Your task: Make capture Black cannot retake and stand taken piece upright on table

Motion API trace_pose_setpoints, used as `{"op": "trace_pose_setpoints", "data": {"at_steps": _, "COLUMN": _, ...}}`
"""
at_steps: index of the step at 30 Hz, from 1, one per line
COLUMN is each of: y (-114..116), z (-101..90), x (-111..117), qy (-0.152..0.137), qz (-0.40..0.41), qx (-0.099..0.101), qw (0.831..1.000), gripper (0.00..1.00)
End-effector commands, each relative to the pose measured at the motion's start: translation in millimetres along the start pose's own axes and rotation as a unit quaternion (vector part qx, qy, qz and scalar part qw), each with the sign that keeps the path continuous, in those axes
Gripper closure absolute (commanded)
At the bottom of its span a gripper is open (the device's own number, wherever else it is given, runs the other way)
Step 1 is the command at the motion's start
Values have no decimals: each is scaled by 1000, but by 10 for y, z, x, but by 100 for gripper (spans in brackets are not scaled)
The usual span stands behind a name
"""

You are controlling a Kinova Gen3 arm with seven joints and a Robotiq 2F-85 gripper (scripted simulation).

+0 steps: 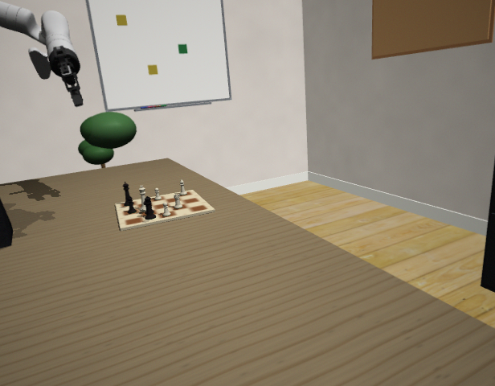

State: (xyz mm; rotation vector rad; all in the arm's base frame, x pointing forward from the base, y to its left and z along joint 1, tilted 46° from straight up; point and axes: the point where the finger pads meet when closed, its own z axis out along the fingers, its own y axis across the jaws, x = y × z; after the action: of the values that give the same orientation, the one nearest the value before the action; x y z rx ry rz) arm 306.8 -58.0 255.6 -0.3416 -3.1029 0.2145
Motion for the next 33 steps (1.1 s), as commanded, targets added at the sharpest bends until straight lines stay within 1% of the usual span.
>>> {"op": "trace_pose_setpoints", "data": {"at_steps": 1, "y": 197, "z": 75, "x": -190, "qy": 11, "qz": -62, "qx": 2, "qw": 998, "gripper": 0}}
{"op": "trace_pose_setpoints", "data": {"at_steps": 4, "y": 424, "z": 107, "x": -392, "qy": 12, "qz": -149, "qx": 5, "qw": 989, "gripper": 0}}
{"op": "trace_pose_setpoints", "data": {"at_steps": 6, "y": 593, "z": 137, "x": -520, "qy": 12, "qz": -206, "qx": 5, "qw": 978, "gripper": 0}}
{"op": "trace_pose_setpoints", "data": {"at_steps": 9, "y": 866, "z": 192, "x": -695, "qy": 13, "qz": -292, "qx": 5, "qw": 956, "gripper": 0}}
{"op": "trace_pose_setpoints", "data": {"at_steps": 12, "y": 1155, "z": 260, "x": -846, "qy": 14, "qz": -373, "qx": 2, "qw": 928, "gripper": 0}}
{"op": "trace_pose_setpoints", "data": {"at_steps": 14, "y": 1155, "z": 260, "x": -846, "qy": 14, "qz": -373, "qx": 2, "qw": 928, "gripper": 0}}
{"op": "trace_pose_setpoints", "data": {"at_steps": 17, "y": 1450, "z": 336, "x": -968, "qy": 14, "qz": -448, "qx": -2, "qw": 894, "gripper": 0}}
{"op": "trace_pose_setpoints", "data": {"at_steps": 22, "y": 1922, "z": 473, "x": -1110, "qy": 13, "qz": -554, "qx": -11, "qw": 832, "gripper": 0}}
{"op": "trace_pose_setpoints", "data": {"at_steps": 26, "y": 2257, "z": 581, "x": -1176, "qy": 12, "qz": -621, "qx": -19, "qw": 783, "gripper": 0}}
{"op": "trace_pose_setpoints", "data": {"at_steps": 29, "y": 2472, "z": 655, "x": -1203, "qy": 10, "qz": -661, "qx": -25, "qw": 750, "gripper": 0}}
{"op": "trace_pose_setpoints", "data": {"at_steps": 31, "y": 2472, "z": 655, "x": -1203, "qy": 10, "qz": -661, "qx": -25, "qw": 750, "gripper": 0}}
{"op": "trace_pose_setpoints", "data": {"at_steps": 33, "y": 2595, "z": 699, "x": -1214, "qy": 10, "qz": -683, "qx": -28, "qw": 730, "gripper": 0}}
